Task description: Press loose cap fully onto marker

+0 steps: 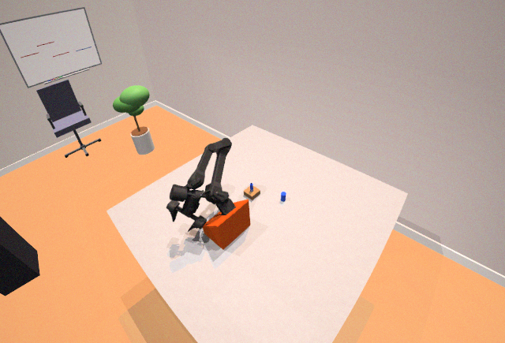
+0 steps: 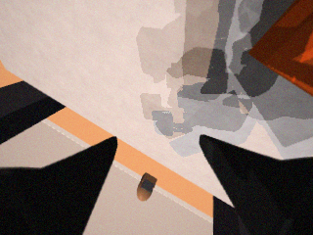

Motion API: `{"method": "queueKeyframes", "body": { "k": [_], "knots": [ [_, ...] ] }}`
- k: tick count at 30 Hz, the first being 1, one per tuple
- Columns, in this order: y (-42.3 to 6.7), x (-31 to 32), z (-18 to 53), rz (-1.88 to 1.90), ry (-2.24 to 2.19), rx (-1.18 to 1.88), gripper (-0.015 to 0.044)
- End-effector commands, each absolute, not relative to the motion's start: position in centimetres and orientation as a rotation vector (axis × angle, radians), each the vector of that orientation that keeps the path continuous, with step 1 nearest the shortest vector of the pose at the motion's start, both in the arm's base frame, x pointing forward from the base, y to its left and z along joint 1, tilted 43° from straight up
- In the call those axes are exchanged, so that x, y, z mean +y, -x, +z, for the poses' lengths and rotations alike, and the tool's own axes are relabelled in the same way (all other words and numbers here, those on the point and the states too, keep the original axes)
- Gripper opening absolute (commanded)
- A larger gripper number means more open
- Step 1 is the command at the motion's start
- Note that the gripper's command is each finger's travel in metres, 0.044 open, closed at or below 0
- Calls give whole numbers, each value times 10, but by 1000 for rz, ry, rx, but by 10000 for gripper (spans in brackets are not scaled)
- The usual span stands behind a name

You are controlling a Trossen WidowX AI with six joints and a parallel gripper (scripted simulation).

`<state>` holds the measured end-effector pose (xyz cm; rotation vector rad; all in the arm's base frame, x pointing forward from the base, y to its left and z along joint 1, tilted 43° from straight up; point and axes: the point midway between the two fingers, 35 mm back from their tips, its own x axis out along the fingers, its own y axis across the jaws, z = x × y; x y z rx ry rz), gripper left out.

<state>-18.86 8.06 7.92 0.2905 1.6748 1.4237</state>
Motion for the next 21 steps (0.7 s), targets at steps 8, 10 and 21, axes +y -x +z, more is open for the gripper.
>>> {"method": "queueKeyframes", "body": {
  "k": [8, 10, 21],
  "knots": [
    [219, -10, 74, 1964, 446, 1357, 245],
    [220, -41, 72, 2123, 664, 1215, 245],
    [168, -178, 54, 2742, 1592, 242, 245]
  ]
}}
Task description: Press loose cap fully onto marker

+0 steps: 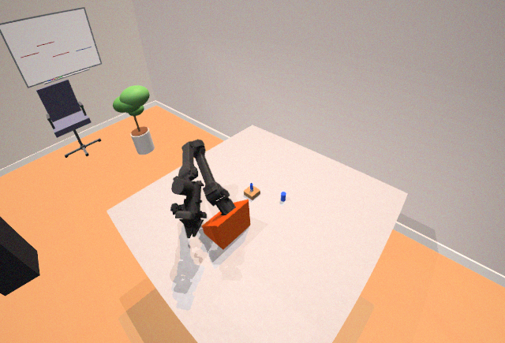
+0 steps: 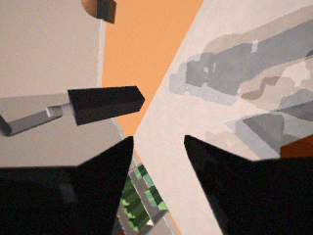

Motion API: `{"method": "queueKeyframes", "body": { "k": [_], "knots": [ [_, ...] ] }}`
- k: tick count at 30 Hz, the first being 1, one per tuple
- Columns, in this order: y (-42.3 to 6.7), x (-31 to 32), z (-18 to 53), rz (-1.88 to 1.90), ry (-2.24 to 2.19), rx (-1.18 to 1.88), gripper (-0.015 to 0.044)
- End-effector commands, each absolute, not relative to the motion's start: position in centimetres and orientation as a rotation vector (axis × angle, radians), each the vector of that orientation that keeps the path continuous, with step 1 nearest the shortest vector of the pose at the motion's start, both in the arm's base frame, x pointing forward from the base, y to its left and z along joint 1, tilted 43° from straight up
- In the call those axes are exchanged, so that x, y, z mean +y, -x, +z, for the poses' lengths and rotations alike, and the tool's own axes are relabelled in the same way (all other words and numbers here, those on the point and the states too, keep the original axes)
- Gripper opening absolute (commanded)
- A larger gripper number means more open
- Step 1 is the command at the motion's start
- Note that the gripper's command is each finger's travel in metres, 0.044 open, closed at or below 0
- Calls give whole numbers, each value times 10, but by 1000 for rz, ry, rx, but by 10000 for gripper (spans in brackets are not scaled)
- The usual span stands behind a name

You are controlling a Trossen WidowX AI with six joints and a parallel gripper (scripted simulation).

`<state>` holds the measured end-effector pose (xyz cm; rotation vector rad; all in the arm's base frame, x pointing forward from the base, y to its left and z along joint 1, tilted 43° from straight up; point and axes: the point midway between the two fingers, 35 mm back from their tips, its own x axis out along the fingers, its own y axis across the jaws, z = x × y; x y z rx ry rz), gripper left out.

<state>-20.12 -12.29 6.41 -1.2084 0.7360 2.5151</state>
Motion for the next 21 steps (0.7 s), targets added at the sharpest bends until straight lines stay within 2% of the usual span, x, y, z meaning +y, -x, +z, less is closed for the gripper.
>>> {"method": "queueKeyframes", "body": {
  "k": [1, 6, 12, 17, 21],
  "knots": [
    [160, -187, 53, 2777, 1658, 142, 245],
    [113, -229, 44, 2905, 1963, -433, 245],
    [40, -262, 31, 2896, 2248, -1265, 245],
    [-26, -270, 19, 2693, 2381, -2055, 245],
    [-87, -267, 9, 2291, 2382, -2867, 245]
  ]
}}
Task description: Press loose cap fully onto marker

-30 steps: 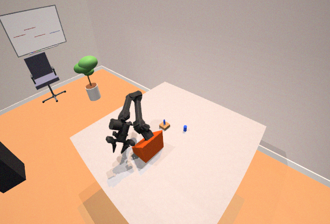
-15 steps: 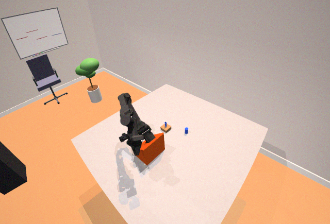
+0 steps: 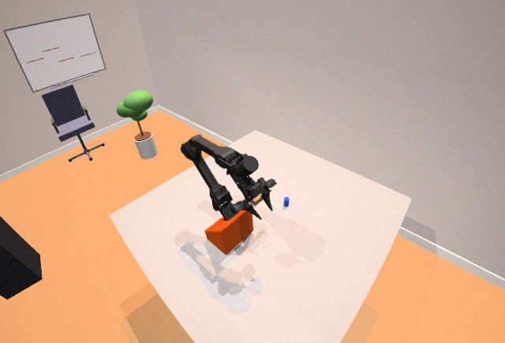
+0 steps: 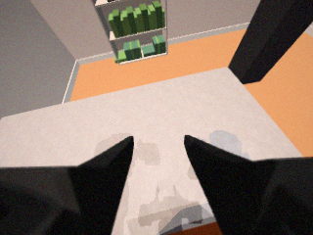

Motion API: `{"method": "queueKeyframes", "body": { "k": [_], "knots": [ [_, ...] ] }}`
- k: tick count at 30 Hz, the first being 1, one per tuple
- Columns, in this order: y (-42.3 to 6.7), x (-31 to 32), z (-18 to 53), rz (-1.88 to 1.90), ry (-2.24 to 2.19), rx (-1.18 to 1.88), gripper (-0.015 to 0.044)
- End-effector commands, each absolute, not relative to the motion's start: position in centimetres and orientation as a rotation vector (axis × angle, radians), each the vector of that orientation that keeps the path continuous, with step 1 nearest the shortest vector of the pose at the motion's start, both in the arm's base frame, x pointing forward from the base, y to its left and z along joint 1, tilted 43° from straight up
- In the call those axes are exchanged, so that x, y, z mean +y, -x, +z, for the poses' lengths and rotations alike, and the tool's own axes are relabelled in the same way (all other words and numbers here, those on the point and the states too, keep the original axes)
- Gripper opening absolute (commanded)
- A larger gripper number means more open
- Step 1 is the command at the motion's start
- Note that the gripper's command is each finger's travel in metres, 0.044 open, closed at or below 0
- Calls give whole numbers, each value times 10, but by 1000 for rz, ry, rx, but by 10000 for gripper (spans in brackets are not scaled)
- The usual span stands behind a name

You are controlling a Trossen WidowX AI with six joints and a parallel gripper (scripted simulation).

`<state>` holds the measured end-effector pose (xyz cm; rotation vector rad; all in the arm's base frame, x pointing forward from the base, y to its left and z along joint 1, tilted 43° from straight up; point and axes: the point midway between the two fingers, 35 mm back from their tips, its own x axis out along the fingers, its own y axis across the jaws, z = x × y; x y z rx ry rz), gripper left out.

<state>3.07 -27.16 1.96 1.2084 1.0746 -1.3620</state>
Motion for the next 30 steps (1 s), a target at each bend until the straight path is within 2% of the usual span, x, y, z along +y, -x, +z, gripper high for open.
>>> {"method": "queueKeyframes", "body": {
  "k": [1, 9, 13, 21, 27, 30],
  "knots": [
    [-103, -264, 6, -893, -983, 1289, 245],
    [-200, -224, -13, -251, -635, 1427, 245],
    [-229, -201, -19, -38, -528, 1436, 245],
    [-304, -112, -35, 654, -166, 1344, 245],
    [-335, -41, -45, 1082, 47, 1177, 245],
    [-340, -25, -47, 1166, 88, 1133, 245]
  ]
}}
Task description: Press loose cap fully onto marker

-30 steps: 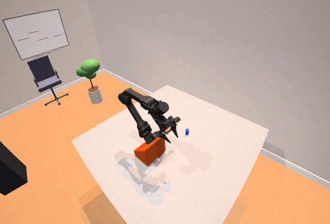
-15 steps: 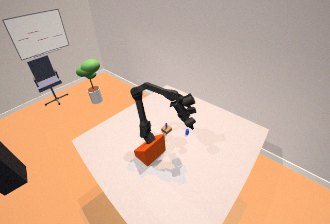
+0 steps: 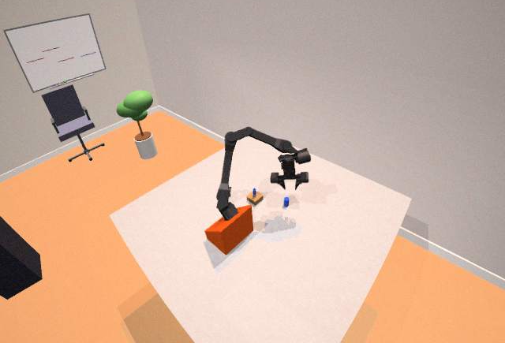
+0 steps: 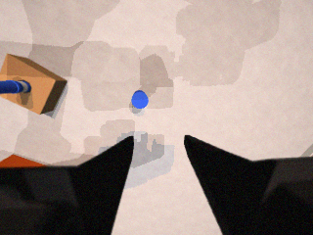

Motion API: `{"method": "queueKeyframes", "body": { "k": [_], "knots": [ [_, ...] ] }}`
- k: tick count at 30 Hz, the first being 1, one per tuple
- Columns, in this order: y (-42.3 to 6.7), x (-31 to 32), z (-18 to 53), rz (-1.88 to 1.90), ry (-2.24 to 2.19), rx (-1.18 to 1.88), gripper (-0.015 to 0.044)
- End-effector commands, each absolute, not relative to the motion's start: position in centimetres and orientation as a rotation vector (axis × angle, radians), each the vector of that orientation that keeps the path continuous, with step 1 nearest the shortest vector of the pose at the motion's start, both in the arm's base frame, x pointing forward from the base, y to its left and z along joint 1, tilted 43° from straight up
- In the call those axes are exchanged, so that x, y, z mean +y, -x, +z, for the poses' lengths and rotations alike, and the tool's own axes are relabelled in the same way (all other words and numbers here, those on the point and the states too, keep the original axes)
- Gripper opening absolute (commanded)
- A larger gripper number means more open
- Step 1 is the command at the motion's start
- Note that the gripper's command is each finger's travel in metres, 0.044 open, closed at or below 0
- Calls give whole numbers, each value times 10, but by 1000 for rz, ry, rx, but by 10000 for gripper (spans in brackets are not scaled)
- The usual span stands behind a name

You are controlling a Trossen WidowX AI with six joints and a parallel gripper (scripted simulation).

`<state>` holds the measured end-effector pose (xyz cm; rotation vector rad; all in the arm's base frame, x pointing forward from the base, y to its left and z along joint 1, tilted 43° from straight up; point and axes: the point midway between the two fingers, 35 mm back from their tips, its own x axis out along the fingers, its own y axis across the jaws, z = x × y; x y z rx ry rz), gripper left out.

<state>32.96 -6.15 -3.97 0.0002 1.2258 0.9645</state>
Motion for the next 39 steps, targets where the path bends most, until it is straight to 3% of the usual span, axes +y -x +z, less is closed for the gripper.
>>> {"method": "queueKeyframes", "body": {
  "k": [1, 39],
  "knots": [
    [-340, -25, -47, 1166, 88, 1133, 245],
    [-337, 23, -94, 1167, 86, 1131, 245]
  ]
}}
